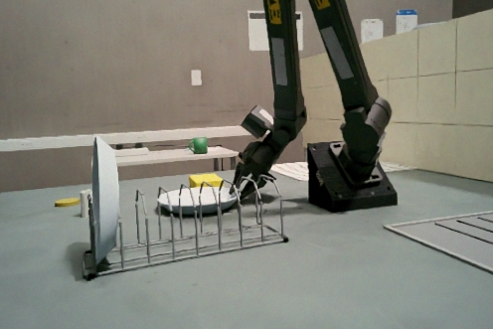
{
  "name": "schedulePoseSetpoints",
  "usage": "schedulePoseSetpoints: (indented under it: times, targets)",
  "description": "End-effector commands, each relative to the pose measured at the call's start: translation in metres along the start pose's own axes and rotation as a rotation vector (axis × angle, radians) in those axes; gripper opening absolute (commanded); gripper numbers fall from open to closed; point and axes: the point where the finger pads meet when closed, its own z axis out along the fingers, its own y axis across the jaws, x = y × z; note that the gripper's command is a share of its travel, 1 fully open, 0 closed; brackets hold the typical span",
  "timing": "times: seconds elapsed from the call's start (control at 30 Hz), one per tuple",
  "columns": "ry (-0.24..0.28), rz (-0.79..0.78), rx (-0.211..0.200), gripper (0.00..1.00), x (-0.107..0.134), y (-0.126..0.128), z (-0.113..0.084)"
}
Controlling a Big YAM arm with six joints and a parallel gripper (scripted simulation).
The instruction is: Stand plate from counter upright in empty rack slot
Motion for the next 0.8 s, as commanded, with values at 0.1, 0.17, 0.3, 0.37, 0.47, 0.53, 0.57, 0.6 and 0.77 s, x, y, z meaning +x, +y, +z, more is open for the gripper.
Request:
schedulePoseSetpoints:
  times: [0.1, 0.17, 0.3, 0.37, 0.47, 0.53, 0.57, 0.6, 0.77]
  targets:
    - [-0.002, 0.001, -0.002, 0.26, -0.0025, 0.0001, 0.0033]
    - [0.000, -0.001, 0.001, 0.26, -0.0019, -0.0002, 0.0040]
    - [-0.002, 0.000, -0.001, 0.26, -0.0024, 0.0001, 0.0038]
    - [-0.001, 0.000, -0.001, 0.26, -0.0023, 0.0001, 0.0039]
    - [-0.001, -0.002, -0.001, 0.26, -0.0022, 0.0000, 0.0040]
    - [-0.001, -0.002, -0.001, 0.26, -0.0022, 0.0000, 0.0040]
    - [-0.001, -0.002, -0.001, 0.26, -0.0022, 0.0000, 0.0040]
    - [-0.001, -0.002, -0.001, 0.26, -0.0022, 0.0000, 0.0040]
    - [-0.001, -0.002, -0.001, 0.26, -0.0022, 0.0000, 0.0040]
